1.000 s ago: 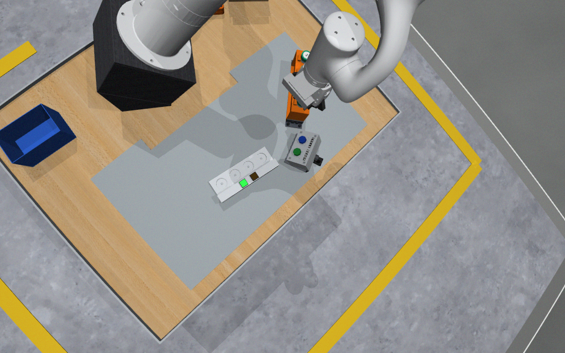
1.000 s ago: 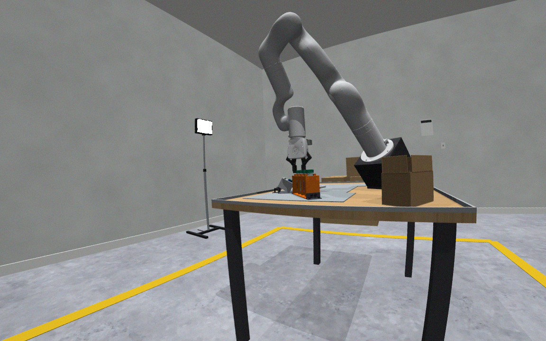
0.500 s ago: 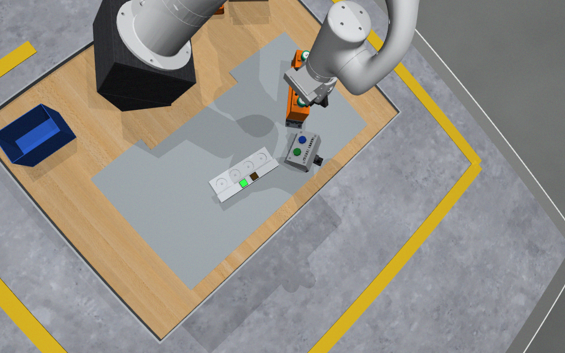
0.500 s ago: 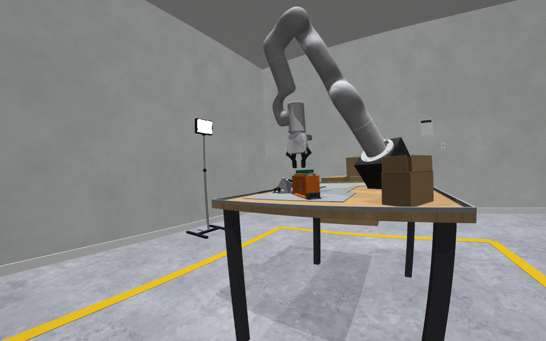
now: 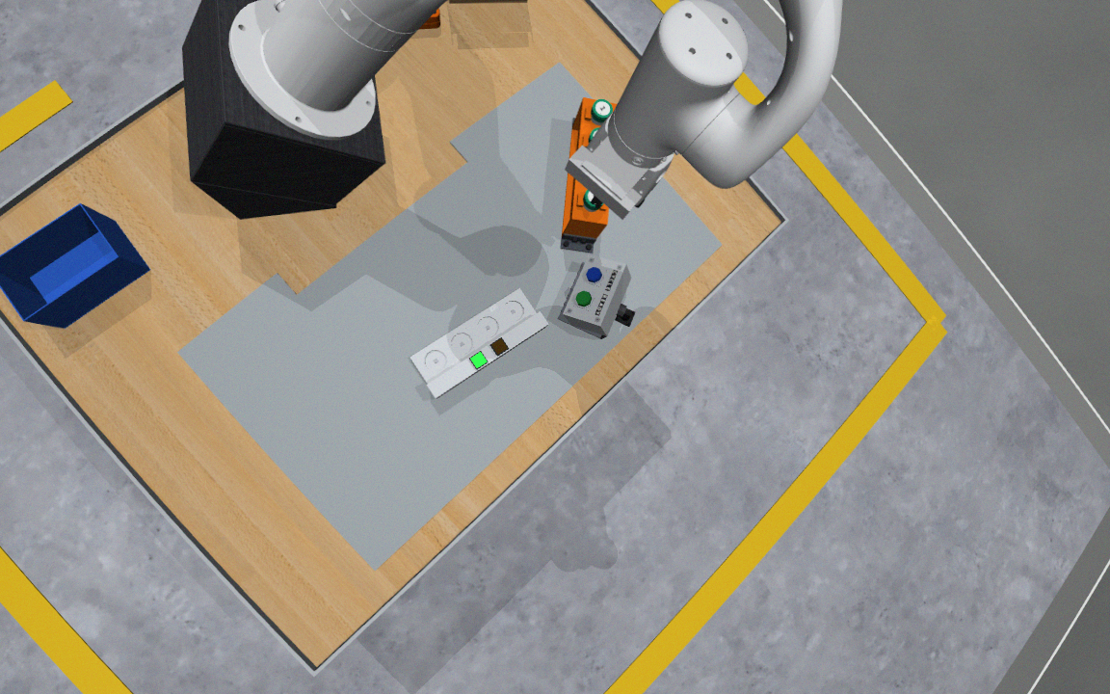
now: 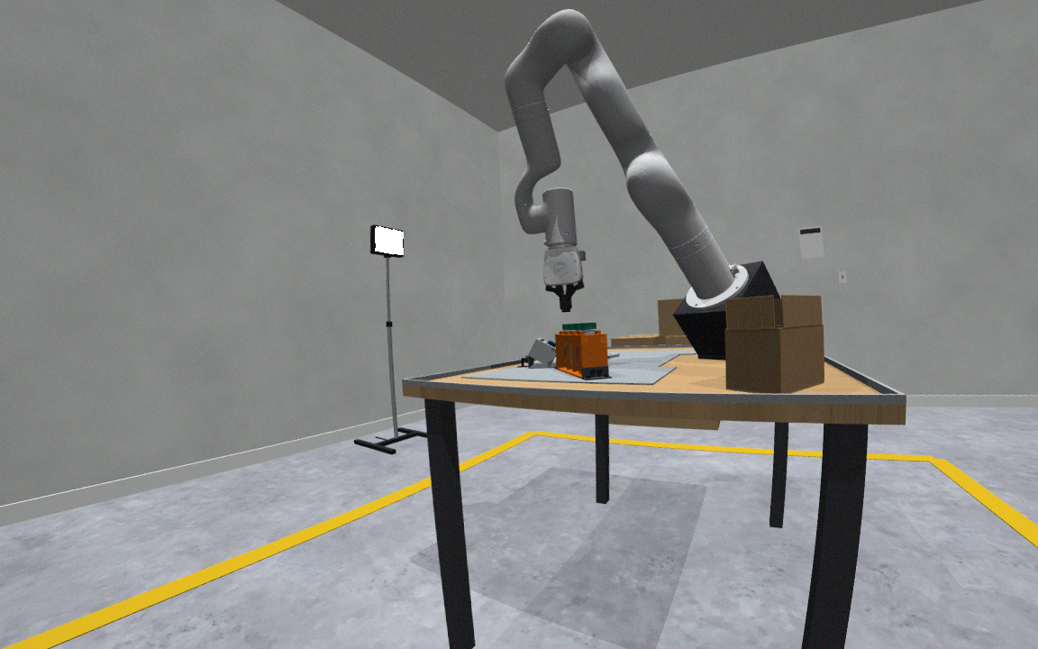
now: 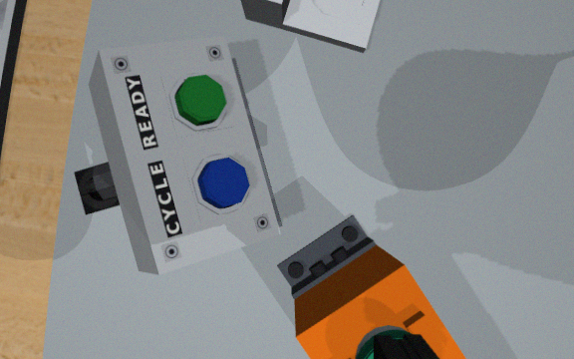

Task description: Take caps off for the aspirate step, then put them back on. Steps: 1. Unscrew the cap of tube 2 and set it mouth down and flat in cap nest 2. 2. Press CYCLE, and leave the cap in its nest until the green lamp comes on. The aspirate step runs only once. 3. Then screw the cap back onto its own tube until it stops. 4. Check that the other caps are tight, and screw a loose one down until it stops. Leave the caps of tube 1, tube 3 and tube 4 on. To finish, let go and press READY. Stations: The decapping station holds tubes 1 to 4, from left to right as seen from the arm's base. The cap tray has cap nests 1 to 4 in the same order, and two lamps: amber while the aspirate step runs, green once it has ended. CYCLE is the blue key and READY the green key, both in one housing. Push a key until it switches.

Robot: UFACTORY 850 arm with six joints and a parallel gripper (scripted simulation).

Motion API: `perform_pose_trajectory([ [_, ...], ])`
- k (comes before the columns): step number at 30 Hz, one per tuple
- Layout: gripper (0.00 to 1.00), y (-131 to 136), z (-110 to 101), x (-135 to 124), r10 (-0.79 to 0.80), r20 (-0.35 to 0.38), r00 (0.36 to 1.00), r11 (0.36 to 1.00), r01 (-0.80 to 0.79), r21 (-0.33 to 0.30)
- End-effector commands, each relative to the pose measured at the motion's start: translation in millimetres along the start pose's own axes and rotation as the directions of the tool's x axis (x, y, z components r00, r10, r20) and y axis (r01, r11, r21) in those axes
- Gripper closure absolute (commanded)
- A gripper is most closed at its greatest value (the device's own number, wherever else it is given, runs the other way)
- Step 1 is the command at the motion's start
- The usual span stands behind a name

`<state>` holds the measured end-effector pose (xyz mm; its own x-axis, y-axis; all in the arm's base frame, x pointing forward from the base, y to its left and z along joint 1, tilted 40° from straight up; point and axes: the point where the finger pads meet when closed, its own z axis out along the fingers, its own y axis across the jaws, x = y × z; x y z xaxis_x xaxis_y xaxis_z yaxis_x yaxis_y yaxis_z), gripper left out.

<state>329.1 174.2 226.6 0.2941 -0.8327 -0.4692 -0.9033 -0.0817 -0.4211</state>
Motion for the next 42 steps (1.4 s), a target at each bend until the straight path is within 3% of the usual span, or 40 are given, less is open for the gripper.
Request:
perform_pose_trajectory([
  [1, 1.00, -19, 1, 26, -0.259, 0.013, 0.966, 0.966, 0.259, 0.015],
  [6, 1.00, -23, 1, 32, -0.259, 0.013, 0.966, 0.966, 0.259, 0.015],
  [23, 1.00, -78, 55, 108, -0.259, 0.012, 0.966, 0.966, 0.259, 0.015],
  [32, 1.00, -79, 56, 110, -0.259, 0.012, 0.966, 0.966, 0.259, 0.015],
  [38, 1.00, -79, 74, 109, -0.259, 0.013, 0.966, 0.966, 0.259, 0.015],
  [42, 1.00, -79, 74, 109, -0.259, 0.012, 0.966, 0.966, 0.259, 0.015],
])
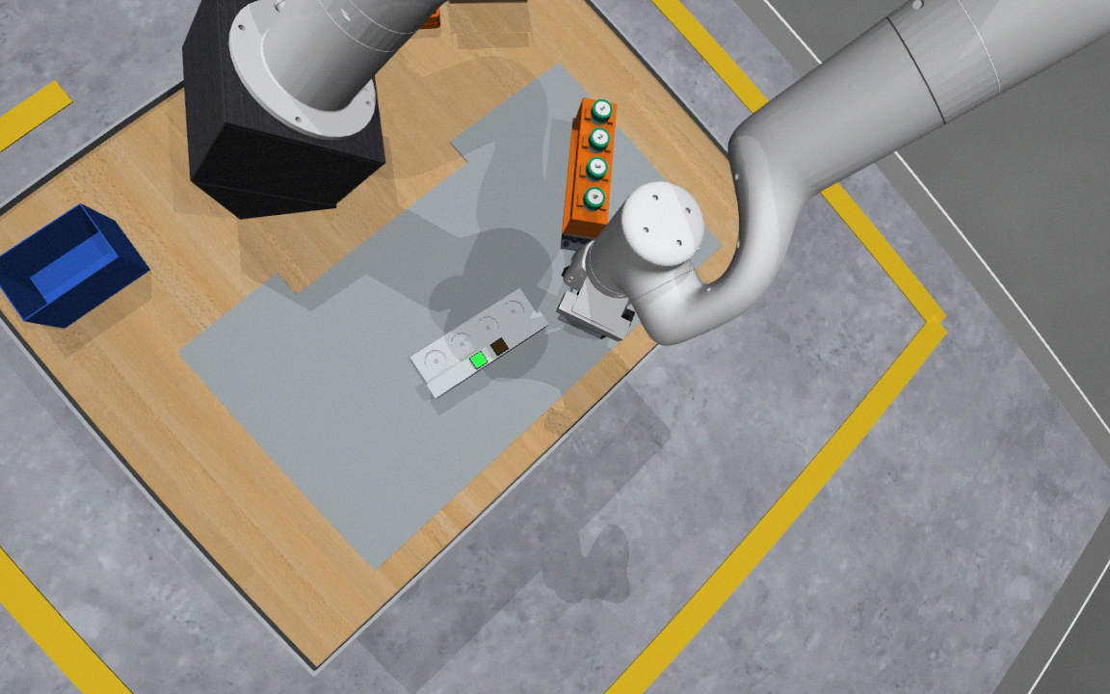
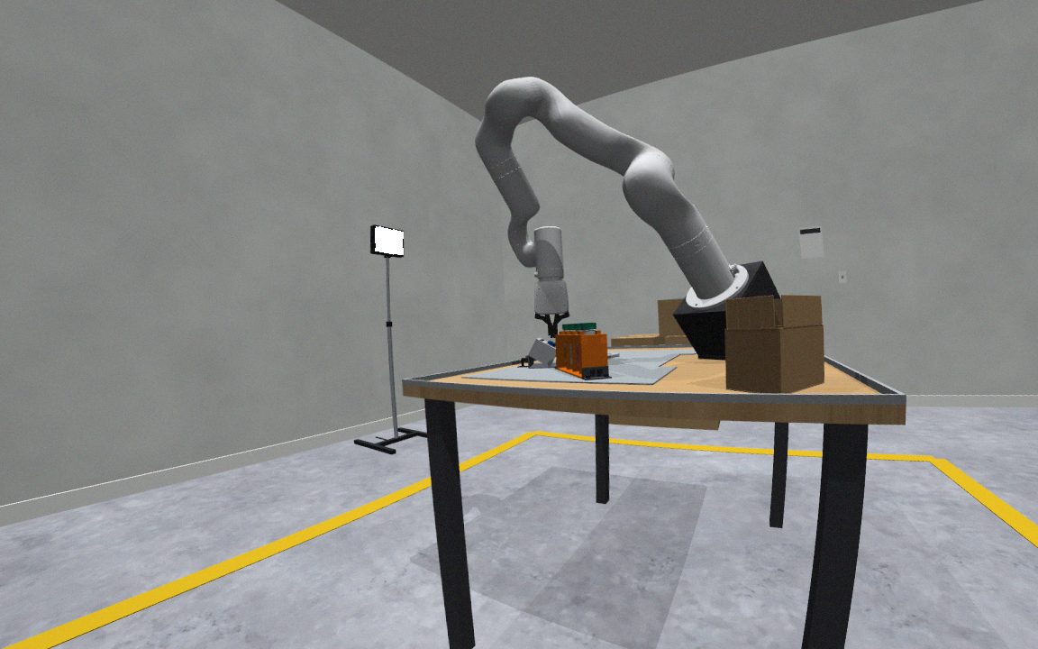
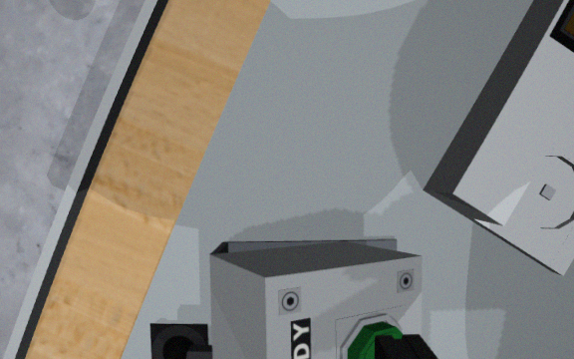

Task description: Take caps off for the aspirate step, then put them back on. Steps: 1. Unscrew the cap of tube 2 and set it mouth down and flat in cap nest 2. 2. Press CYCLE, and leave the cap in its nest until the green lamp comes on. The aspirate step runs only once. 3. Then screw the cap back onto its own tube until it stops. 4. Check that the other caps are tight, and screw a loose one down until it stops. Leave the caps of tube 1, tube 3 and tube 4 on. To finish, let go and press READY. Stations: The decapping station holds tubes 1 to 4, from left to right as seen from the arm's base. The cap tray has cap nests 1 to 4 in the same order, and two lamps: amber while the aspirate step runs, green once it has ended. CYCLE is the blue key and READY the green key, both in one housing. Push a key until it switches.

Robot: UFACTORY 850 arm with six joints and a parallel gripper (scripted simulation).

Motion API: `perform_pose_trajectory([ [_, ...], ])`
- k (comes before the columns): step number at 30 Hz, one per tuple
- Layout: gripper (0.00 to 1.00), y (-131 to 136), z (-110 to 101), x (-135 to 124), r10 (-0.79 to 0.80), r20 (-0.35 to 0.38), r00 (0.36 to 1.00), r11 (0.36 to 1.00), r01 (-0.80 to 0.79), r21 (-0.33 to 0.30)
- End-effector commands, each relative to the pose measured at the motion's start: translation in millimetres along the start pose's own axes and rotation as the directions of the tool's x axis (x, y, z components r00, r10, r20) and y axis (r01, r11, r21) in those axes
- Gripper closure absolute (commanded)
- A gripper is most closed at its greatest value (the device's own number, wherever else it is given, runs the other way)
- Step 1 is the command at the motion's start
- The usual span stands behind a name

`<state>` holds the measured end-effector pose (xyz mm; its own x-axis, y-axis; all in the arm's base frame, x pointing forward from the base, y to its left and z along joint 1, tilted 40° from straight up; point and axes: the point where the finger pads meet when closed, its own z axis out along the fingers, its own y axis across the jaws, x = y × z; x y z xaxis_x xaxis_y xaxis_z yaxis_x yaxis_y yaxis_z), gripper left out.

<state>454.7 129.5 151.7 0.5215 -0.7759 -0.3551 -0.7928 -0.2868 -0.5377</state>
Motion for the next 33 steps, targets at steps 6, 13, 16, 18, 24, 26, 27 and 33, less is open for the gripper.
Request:
perform_pose_trajectory([
  [6, 1.00, -0.9, 1.2, 0.5, -0.001, -0.001, 1.000, 1.000, 0.001, 0.002],
  [13, 1.00, -0.9, 2.1, 0.5, -0.001, -0.001, 1.000, 1.000, 0.001, 0.002],
  [16, 1.00, -0.9, 3.2, 0.5, -0.001, -0.001, 1.000, 1.000, 0.001, 0.002],
  [18, 1.00, -0.9, 3.8, 0.5, -0.001, -0.001, 1.000, 1.000, 0.001, 0.002],
  [24, 1.00, -0.9, 5.1, 0.5, -0.001, -0.001, 1.000, 1.000, 0.001, 0.002],
  [26, 1.00, -0.9, 5.8, 0.5, -0.001, -0.001, 1.000, 1.000, 0.001, 0.002],
  [27, 1.00, -0.9, 6.2, 0.5, -0.001, -0.001, 1.000, 1.000, 0.001, 0.002],
  [33, 1.00, -0.9, 8.2, 0.5, -0.001, -0.001, 1.000, 1.000, 0.001, 0.002],
])
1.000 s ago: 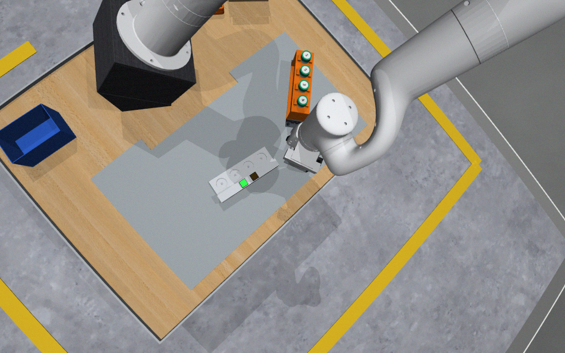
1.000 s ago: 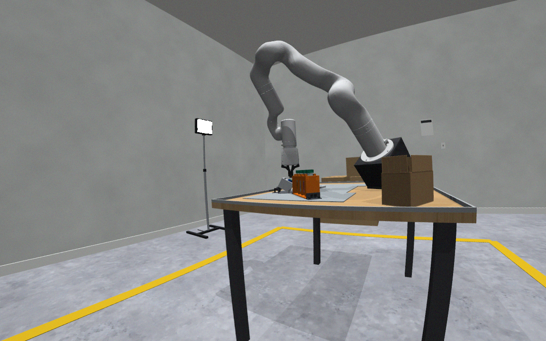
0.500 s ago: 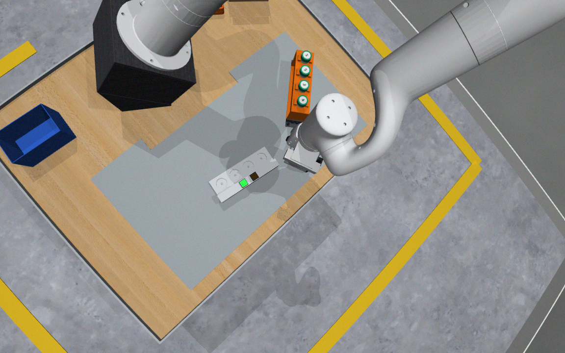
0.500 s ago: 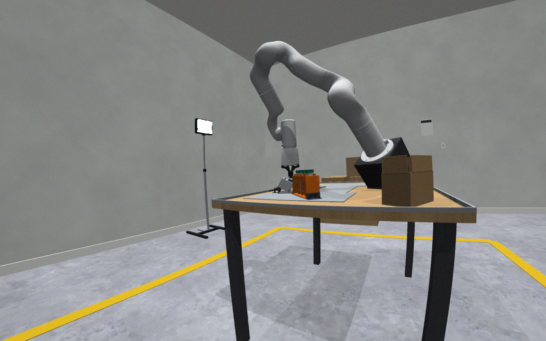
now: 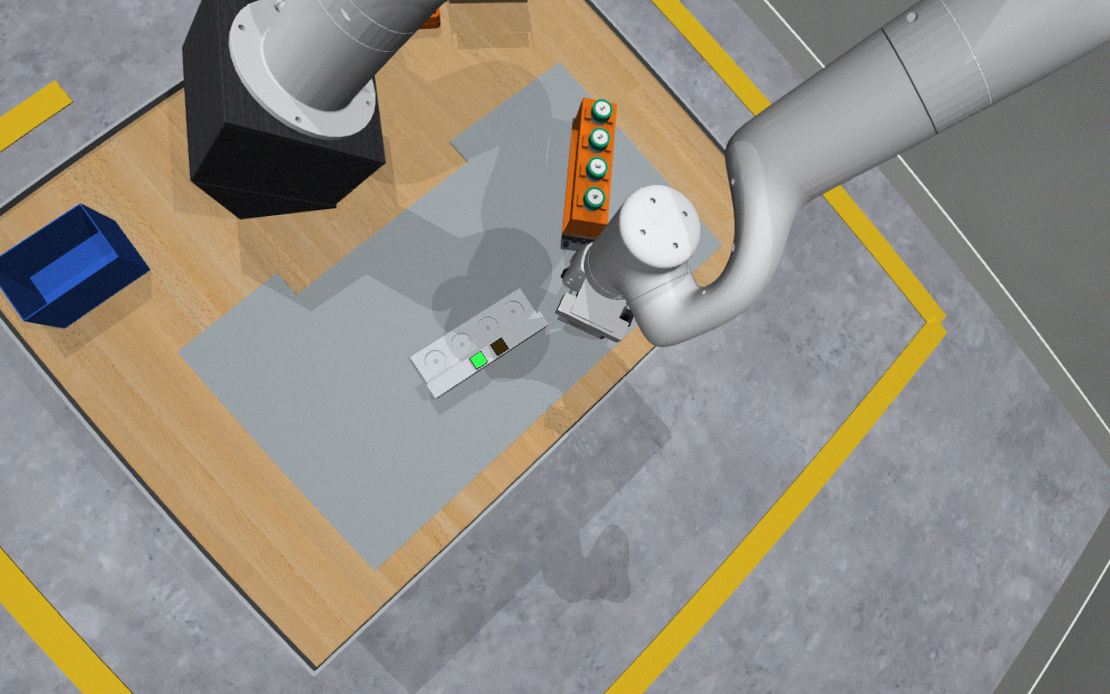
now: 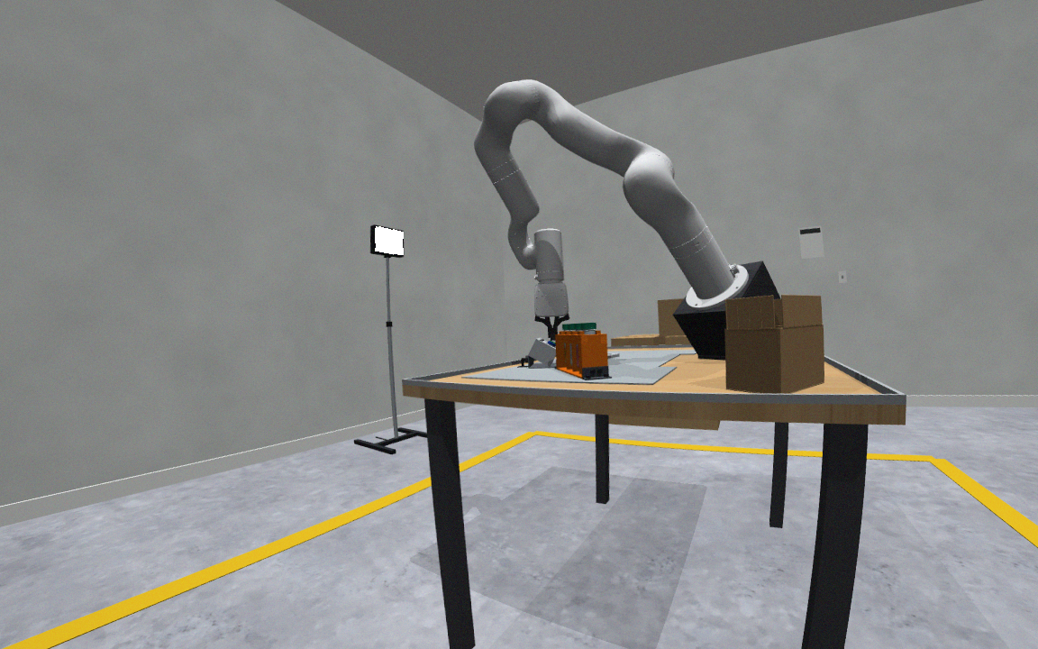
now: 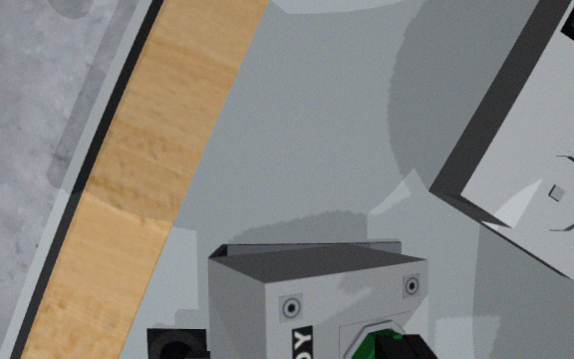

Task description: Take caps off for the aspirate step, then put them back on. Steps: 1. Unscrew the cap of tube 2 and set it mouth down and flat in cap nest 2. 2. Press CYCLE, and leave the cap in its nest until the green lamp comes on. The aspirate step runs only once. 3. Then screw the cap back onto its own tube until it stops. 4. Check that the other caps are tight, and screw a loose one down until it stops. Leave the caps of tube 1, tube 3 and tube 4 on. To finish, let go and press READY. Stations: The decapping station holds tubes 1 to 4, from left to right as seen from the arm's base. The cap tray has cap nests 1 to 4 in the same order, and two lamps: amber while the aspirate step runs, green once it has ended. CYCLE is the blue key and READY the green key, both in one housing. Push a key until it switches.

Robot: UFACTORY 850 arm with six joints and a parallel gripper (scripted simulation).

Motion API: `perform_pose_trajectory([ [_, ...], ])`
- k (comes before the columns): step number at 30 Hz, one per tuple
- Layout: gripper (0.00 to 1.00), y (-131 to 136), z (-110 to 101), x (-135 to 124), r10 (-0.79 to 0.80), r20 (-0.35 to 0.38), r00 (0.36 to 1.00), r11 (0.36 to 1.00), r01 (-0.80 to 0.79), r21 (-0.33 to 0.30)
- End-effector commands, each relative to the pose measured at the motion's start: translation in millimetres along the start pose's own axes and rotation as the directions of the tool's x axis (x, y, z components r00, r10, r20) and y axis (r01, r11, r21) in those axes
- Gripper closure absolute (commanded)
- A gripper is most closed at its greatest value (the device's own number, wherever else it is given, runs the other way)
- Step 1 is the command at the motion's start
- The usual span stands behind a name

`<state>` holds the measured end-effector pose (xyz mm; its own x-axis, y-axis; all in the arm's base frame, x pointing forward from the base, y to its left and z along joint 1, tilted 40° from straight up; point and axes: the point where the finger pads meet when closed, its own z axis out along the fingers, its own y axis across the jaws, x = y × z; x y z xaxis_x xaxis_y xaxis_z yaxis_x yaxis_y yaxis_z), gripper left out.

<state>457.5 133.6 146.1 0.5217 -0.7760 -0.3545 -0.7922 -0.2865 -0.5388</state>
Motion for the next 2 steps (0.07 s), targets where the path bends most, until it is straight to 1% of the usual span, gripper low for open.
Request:
perform_pose_trajectory([
  [1, 1.00, -0.5, 1.0, 0.2, 0.000, -0.001, 1.000, 1.000, 0.000, 0.001],
  [2, 1.00, -0.5, 1.4, 0.2, 0.000, -0.001, 1.000, 1.000, 0.000, 0.001],
])
